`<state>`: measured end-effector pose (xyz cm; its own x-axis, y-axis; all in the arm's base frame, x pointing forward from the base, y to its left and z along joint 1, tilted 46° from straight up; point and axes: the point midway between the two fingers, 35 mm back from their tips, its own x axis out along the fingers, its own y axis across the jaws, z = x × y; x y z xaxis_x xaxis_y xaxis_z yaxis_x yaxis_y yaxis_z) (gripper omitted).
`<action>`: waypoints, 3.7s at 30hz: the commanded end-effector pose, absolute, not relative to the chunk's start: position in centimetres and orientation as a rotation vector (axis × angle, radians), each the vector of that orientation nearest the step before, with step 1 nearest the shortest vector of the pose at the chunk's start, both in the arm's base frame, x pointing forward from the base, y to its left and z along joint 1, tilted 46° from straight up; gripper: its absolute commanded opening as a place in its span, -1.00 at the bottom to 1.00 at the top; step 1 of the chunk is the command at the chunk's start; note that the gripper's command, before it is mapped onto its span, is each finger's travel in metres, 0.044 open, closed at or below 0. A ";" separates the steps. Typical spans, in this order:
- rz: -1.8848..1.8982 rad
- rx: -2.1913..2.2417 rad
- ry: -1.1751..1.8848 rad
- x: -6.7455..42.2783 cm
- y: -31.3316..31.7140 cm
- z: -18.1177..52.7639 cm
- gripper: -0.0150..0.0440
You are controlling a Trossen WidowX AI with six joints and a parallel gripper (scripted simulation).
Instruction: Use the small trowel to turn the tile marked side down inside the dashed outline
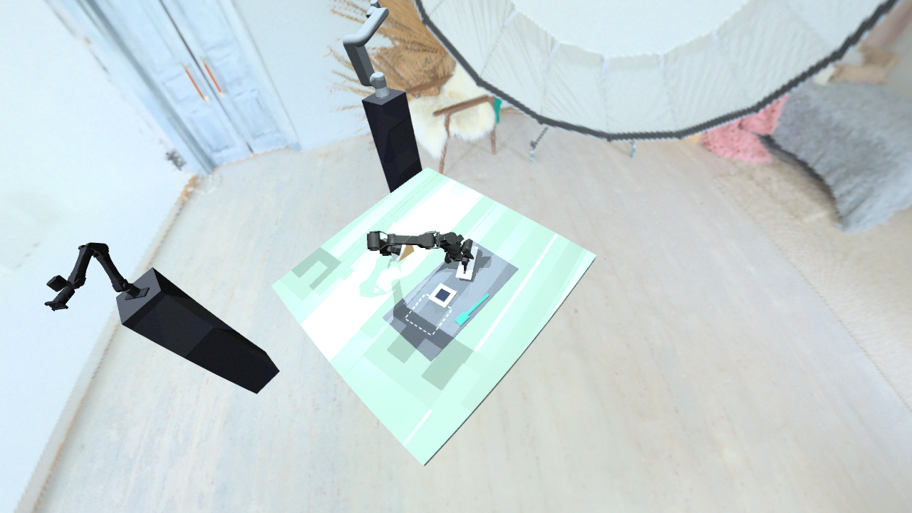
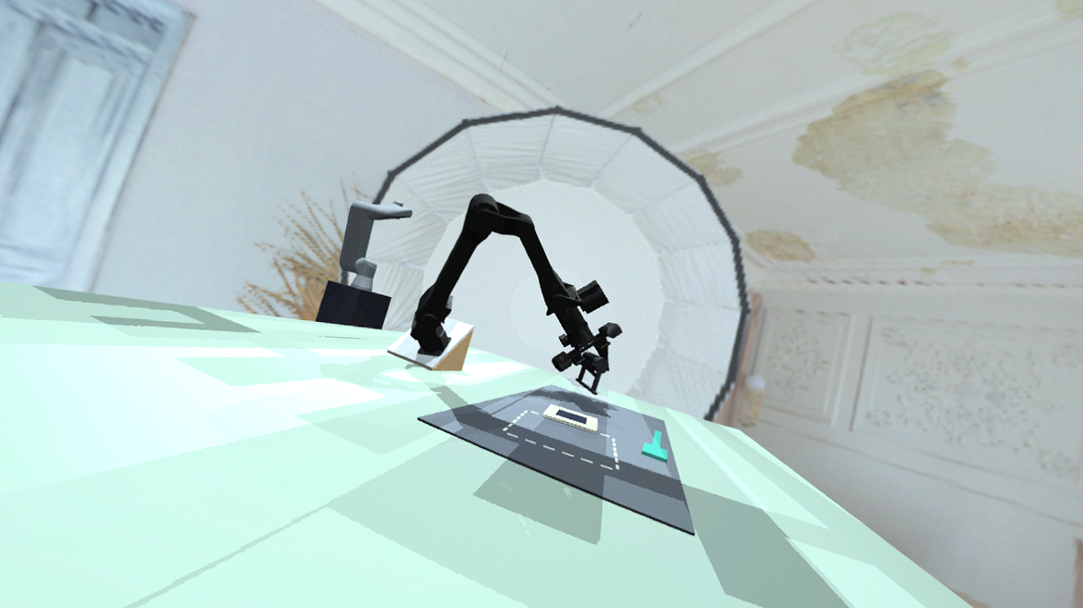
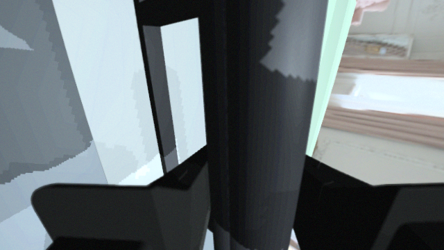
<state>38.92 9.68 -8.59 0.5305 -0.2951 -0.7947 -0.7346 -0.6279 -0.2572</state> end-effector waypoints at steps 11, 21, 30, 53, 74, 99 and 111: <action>0.529 -2.083 0.918 37.7 6.8 -4.7 -0.49; 0.524 -2.081 0.919 37.7 6.7 -4.7 -0.49; 0.524 -2.081 0.919 37.6 5.6 -5.7 -0.49; 0.524 -2.083 0.920 37.2 3.1 -6.7 -0.49; 0.524 -2.085 0.922 37.5 0.6 -4.3 -0.49; 0.501 -2.186 0.953 37.8 1.6 -2.2 -0.49; 0.501 -2.186 0.953 38.2 1.8 -0.2 -0.49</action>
